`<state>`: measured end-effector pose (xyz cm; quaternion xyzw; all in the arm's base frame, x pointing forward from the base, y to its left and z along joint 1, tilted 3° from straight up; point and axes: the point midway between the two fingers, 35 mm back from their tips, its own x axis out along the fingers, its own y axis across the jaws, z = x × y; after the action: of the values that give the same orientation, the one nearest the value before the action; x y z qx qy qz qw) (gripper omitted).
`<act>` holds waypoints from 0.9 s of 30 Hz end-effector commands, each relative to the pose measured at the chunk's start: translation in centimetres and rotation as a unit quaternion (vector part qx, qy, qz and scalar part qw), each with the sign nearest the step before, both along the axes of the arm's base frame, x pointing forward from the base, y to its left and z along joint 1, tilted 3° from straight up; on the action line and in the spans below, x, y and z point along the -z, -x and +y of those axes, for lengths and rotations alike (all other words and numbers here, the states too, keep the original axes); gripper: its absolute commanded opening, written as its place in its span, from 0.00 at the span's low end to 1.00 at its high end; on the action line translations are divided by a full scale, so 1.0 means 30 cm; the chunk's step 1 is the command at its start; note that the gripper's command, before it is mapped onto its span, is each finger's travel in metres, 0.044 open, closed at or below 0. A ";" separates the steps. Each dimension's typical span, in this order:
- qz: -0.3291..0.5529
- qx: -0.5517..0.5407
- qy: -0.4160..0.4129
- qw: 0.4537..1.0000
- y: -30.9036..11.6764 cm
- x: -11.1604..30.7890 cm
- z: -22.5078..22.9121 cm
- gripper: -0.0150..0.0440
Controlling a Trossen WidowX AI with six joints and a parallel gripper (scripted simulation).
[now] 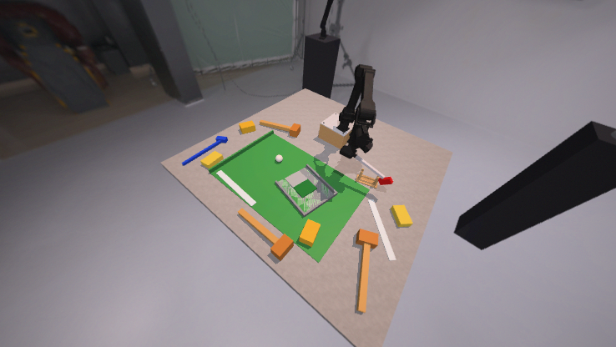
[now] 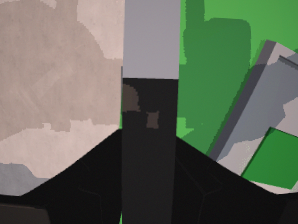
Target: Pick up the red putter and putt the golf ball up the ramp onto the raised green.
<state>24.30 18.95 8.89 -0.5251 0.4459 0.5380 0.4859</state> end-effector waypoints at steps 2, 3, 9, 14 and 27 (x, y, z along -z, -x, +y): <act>0.004 0.054 0.003 0.999 -0.036 0.011 -0.068 0.25; 0.004 0.067 0.003 0.998 -0.045 0.012 -0.083 0.25; 0.015 0.142 0.000 0.990 -0.073 0.024 -0.161 0.25; 0.023 0.203 -0.003 0.979 -0.091 0.034 -0.227 0.25; 0.026 0.353 -0.001 0.935 -0.150 0.047 -0.443 0.25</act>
<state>28.75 6.83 7.70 -0.3386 0.6027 0.3634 0.6246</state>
